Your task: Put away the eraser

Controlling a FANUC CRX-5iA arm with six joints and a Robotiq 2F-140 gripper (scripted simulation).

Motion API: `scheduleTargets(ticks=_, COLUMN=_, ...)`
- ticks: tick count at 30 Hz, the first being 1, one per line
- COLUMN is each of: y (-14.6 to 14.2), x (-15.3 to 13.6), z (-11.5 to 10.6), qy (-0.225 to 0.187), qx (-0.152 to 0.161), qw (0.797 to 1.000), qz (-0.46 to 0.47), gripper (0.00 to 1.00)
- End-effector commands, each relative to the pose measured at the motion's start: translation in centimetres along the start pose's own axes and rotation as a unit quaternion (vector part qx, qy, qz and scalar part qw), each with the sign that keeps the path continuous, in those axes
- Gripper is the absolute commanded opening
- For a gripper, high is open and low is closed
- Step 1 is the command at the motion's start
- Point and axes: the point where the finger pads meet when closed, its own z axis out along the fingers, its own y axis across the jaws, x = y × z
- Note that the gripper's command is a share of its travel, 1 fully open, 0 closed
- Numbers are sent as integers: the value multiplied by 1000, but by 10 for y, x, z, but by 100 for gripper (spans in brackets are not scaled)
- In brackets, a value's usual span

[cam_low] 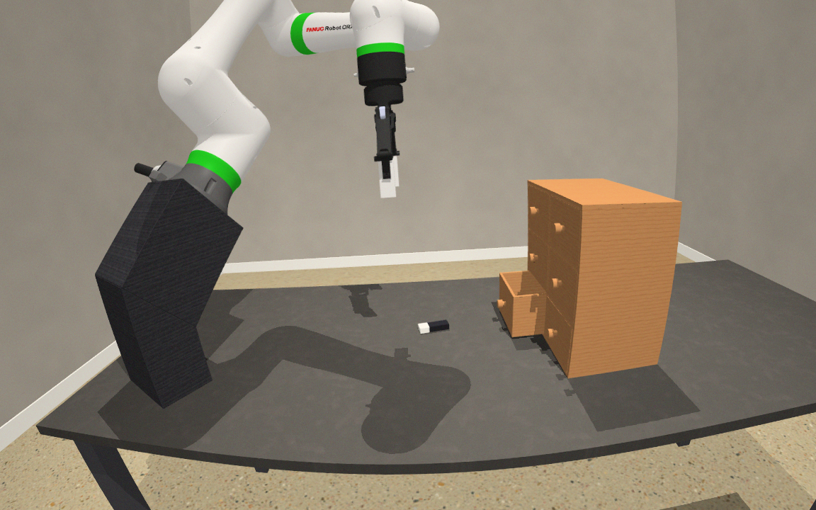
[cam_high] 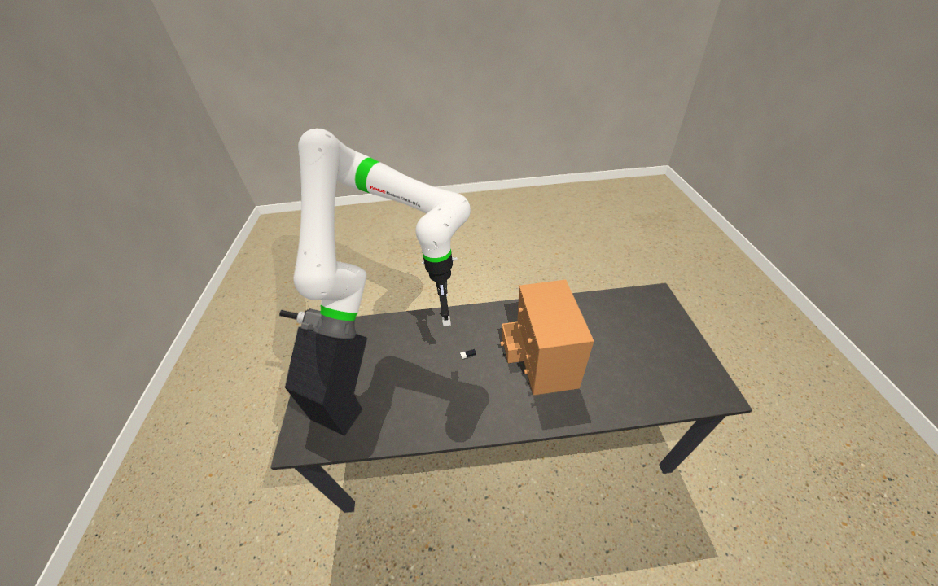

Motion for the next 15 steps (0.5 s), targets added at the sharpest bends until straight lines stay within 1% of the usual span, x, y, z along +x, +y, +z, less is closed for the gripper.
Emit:
scheduleTargets(ticks=1, y=-1, x=-16, z=-1, qy=-1, qx=1, qw=1000, qz=0, gripper=100)
scheduleTargets(ticks=2, y=-1, x=-16, z=-1, qy=-1, qx=1, qw=1000, qz=0, gripper=100)
scheduleTargets(ticks=11, y=-4, x=-85, z=-1, qy=-1, qx=1, qw=1000, qz=0, gripper=100)
scheduleTargets(ticks=15, y=-5, x=-107, z=-1, qy=-1, qx=1, qw=1000, qz=0, gripper=100)
